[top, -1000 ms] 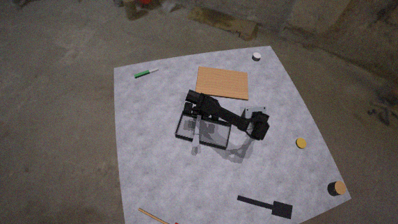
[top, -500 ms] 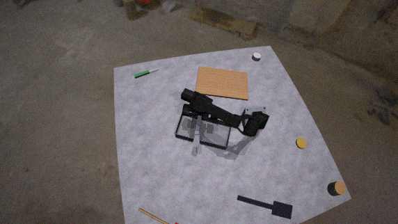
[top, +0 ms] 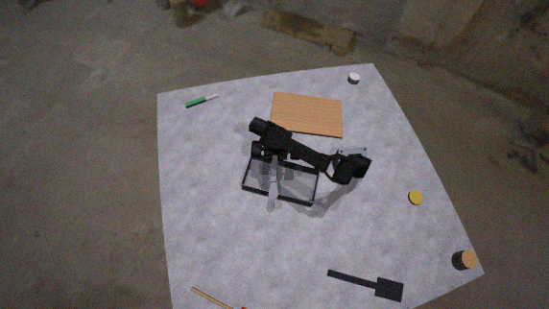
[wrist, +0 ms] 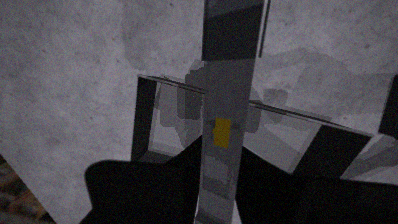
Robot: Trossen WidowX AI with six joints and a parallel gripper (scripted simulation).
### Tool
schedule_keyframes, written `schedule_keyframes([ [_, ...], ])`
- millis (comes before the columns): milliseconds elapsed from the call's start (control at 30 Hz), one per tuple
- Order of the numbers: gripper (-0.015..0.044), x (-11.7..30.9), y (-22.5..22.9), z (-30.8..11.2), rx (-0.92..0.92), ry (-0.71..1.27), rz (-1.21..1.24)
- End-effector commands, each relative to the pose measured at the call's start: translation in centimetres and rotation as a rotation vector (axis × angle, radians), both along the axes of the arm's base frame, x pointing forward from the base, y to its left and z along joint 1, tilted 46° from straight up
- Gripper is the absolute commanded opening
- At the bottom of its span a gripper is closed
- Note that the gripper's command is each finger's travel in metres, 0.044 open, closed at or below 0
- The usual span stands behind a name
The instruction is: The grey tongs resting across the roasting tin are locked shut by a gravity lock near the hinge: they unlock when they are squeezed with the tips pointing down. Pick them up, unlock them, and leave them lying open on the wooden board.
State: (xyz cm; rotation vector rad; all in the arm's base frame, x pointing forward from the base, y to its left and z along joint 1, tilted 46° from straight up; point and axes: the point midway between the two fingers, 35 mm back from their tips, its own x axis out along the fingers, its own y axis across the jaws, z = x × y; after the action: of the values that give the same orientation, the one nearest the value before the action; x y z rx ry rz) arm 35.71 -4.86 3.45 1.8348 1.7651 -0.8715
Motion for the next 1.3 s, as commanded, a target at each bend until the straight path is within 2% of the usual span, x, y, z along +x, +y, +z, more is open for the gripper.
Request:
schedule_keyframes([
  [0,-0.0150,-0.1,-2.1,-0.9,-0.010,-0.048,0.045],
  [467,-0.0150,-1.5,-9.2,-4.4,-0.018,-0.259,0.267],
  [933,-0.0150,-4.8,-15.6,-8.1,0.001,-0.476,0.492],
  [1267,-0.0150,-5.6,-16.7,-8.7,0.003,-0.516,0.533],
])
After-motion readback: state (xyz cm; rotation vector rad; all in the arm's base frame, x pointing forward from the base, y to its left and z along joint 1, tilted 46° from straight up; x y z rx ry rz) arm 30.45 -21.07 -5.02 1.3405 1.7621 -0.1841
